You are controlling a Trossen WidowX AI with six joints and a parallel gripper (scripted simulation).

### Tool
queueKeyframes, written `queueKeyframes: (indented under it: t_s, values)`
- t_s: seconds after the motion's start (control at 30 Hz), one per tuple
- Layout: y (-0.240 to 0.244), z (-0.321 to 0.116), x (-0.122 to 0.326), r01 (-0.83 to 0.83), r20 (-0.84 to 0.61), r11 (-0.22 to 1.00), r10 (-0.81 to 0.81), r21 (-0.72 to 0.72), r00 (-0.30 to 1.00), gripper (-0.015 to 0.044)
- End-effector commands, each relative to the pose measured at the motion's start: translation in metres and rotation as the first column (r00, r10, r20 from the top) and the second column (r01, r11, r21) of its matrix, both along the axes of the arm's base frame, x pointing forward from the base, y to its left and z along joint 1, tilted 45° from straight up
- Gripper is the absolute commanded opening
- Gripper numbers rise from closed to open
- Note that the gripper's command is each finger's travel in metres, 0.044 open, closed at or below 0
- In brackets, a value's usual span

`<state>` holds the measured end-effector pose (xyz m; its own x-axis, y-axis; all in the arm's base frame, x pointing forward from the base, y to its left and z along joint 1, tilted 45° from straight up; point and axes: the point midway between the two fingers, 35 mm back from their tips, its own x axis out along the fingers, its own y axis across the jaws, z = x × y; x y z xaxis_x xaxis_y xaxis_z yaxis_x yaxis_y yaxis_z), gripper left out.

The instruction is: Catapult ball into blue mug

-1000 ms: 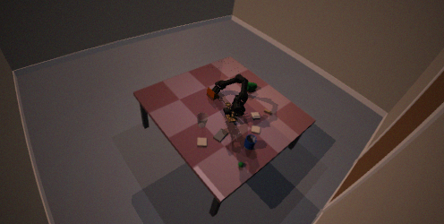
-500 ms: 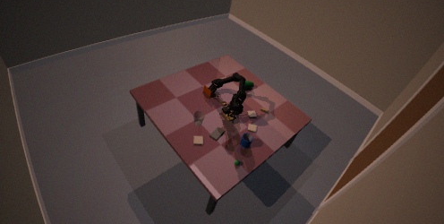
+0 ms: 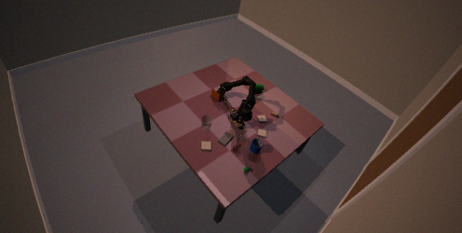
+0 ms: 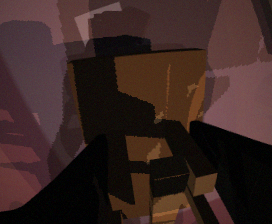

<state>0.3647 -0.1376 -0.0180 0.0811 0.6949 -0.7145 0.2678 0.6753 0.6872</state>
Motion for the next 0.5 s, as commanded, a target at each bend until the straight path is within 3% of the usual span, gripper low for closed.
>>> queueKeyframes:
  t_s: [0.0, 0.47]
  values:
    - [0.003, -0.004, 0.001, 0.01, -0.001, 1.0, -0.01, 0.0, 1.0, 0.0]
    - [0.013, -0.012, 0.001, 0.0, 0.0, 1.0, 0.0, 0.001, 1.0, 0.0]
